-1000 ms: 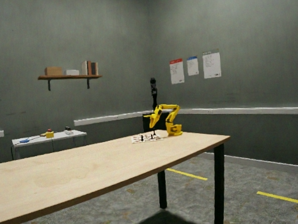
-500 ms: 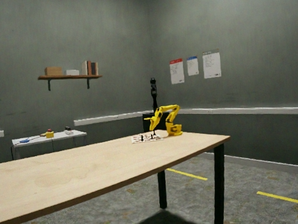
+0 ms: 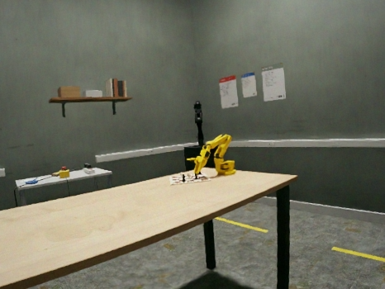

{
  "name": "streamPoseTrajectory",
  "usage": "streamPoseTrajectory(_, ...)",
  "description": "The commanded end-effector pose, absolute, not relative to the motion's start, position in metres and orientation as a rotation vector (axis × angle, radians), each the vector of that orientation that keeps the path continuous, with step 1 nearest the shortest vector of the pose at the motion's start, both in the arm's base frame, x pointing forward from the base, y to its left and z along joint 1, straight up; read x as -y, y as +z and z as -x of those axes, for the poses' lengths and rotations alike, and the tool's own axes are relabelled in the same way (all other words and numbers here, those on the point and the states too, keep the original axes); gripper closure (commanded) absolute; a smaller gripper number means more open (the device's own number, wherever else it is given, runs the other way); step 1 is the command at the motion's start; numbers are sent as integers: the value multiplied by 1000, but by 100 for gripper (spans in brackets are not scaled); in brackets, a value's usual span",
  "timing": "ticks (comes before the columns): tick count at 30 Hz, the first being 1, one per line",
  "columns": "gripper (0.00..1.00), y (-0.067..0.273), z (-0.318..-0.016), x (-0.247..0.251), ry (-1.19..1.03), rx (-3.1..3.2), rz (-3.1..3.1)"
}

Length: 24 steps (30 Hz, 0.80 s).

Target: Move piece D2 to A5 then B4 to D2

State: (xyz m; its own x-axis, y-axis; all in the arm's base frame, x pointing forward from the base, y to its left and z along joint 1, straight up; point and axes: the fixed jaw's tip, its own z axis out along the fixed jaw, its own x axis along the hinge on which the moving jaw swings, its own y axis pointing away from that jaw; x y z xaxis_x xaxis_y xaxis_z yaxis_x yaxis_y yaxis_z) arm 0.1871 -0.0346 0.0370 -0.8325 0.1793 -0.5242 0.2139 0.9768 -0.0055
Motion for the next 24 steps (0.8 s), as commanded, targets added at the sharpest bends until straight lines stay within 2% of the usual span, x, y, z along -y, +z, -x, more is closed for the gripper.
streamPoseTrajectory(1,91,26,-188,32,-76,-2586,-273)
streamPoseTrajectory(24,91,15,-184,32,-76,-2587,-273)
